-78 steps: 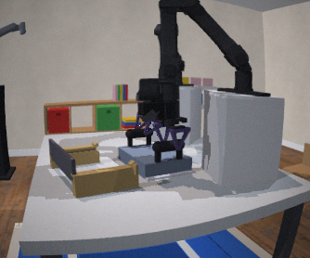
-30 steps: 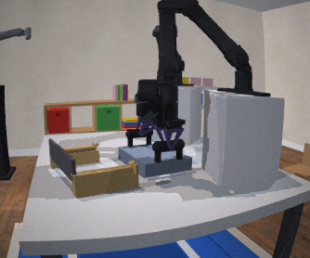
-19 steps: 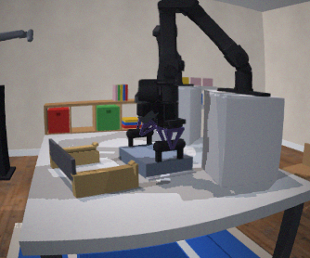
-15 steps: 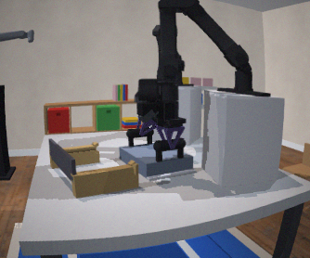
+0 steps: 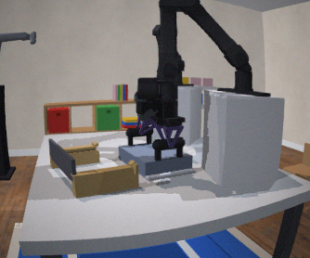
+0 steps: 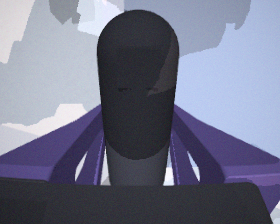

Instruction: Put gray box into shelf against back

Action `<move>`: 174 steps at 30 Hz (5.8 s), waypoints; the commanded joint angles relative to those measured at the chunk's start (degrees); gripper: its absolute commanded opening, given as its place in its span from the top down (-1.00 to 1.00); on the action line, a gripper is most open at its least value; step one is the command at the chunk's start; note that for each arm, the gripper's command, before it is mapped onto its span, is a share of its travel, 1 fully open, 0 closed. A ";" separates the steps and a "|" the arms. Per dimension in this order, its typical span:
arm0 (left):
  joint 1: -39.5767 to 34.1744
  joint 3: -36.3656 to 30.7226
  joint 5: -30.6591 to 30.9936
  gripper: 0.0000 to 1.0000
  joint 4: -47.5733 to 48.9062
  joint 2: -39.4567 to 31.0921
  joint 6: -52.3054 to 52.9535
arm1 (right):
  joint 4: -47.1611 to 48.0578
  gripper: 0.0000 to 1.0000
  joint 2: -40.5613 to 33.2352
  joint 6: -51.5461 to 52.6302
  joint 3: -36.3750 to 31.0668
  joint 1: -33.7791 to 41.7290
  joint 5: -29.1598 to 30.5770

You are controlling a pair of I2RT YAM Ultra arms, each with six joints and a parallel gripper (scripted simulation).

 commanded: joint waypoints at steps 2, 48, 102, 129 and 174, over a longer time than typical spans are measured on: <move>-0.15 -1.72 -0.81 0.69 2.36 -3.87 -0.39 | 1.33 0.69 -3.17 -1.19 -1.41 0.86 3.83; -0.26 -0.80 -0.86 0.69 -4.61 -8.51 -1.11 | -2.99 0.69 -7.71 -1.52 -1.66 0.47 3.84; 1.94 0.46 -0.58 0.69 -7.21 -14.65 -7.03 | -0.97 0.69 -11.75 -13.67 1.72 -5.57 -2.91; 1.96 0.37 -0.58 0.69 -7.35 -16.60 -7.04 | -1.15 0.69 -13.32 -13.50 1.66 -4.17 -2.87; 1.97 0.38 -0.58 0.69 -7.36 -16.59 -7.04 | -1.16 0.69 -13.32 -13.51 1.66 -4.22 -2.87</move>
